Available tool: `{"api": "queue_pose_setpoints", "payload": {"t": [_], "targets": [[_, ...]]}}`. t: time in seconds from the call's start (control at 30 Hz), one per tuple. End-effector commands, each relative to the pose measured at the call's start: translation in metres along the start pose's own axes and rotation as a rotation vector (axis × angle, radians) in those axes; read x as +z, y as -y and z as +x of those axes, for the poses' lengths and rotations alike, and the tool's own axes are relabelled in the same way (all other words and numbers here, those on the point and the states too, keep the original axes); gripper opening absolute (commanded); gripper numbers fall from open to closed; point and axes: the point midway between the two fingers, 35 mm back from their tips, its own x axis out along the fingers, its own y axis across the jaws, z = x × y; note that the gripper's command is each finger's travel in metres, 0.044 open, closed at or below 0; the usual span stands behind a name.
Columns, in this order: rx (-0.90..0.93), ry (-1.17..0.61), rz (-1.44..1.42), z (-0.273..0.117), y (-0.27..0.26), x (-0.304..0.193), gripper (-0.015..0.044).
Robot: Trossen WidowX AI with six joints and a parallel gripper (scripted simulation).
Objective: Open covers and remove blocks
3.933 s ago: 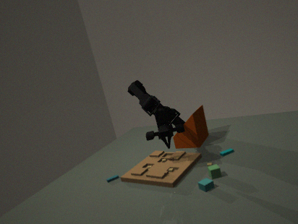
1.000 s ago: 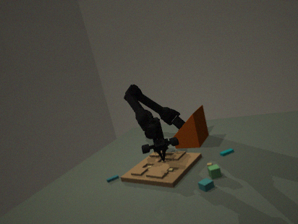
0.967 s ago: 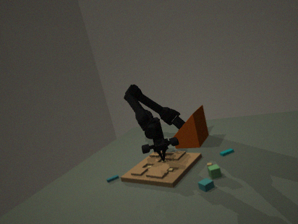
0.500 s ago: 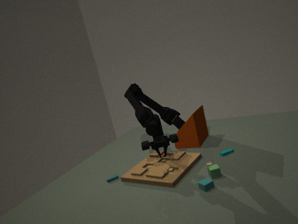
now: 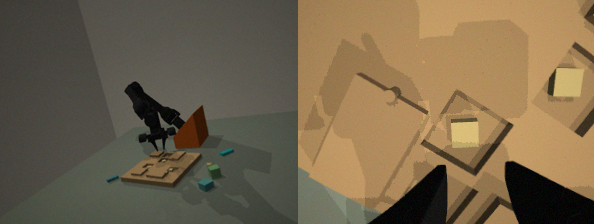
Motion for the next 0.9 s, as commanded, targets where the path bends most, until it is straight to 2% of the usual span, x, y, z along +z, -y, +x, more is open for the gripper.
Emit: {"api": "queue_pose_setpoints", "payload": {"t": [0.0,0.27,0.87], "targets": [[0.004,-0.004,-0.007,0.009,-0.001,-0.001,0.0144],[0.003,-0.005,-0.006,0.029,-0.001,-0.002,0.0144],[0.003,-0.005,-0.006,0.029,-0.001,-0.002,0.0144]]}}
